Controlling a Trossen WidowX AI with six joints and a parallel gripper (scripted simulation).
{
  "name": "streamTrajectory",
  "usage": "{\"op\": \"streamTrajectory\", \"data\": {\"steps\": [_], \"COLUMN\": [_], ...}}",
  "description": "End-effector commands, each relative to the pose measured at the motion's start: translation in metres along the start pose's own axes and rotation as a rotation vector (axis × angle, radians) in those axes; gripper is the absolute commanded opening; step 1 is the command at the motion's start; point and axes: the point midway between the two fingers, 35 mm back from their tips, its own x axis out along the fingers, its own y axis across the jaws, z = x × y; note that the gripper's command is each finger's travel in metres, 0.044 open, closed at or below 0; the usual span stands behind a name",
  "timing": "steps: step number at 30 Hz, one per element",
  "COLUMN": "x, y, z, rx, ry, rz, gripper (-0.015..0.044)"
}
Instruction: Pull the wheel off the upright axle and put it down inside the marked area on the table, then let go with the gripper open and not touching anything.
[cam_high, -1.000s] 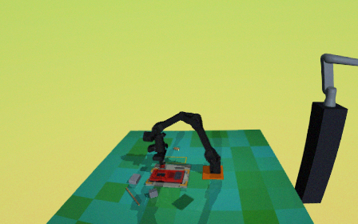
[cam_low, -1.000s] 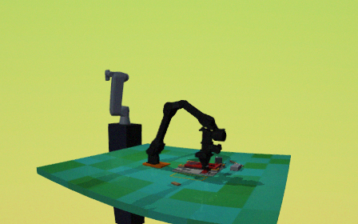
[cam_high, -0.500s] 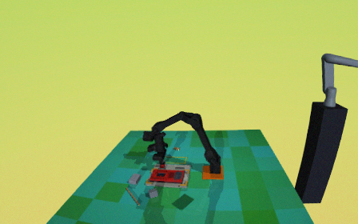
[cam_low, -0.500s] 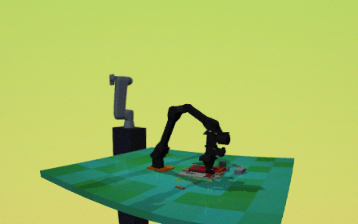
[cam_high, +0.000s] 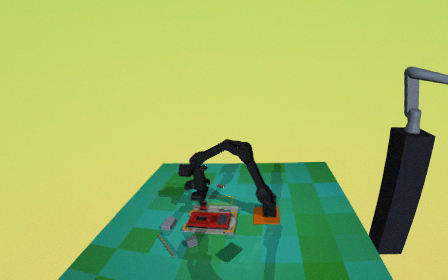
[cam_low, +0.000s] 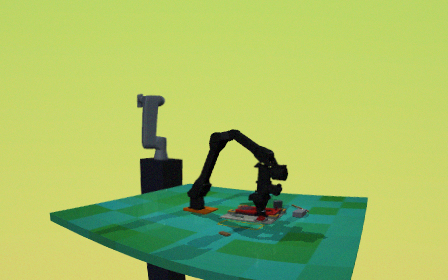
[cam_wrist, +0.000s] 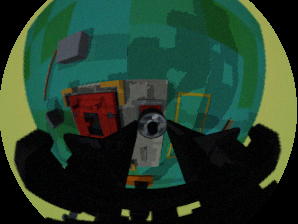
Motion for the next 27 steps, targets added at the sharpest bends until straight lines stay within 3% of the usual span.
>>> {"op": "streamTrajectory", "data": {"steps": [1,27], "x": [-0.0069,-0.0154], "y": [0.0000,0.0000], "z": [0.0003,0.0004], "rx": [0.000,0.000], "ry": [-0.009,-0.010], "rz": [-0.001,0.000], "gripper": [0.0000,0.0000]}}
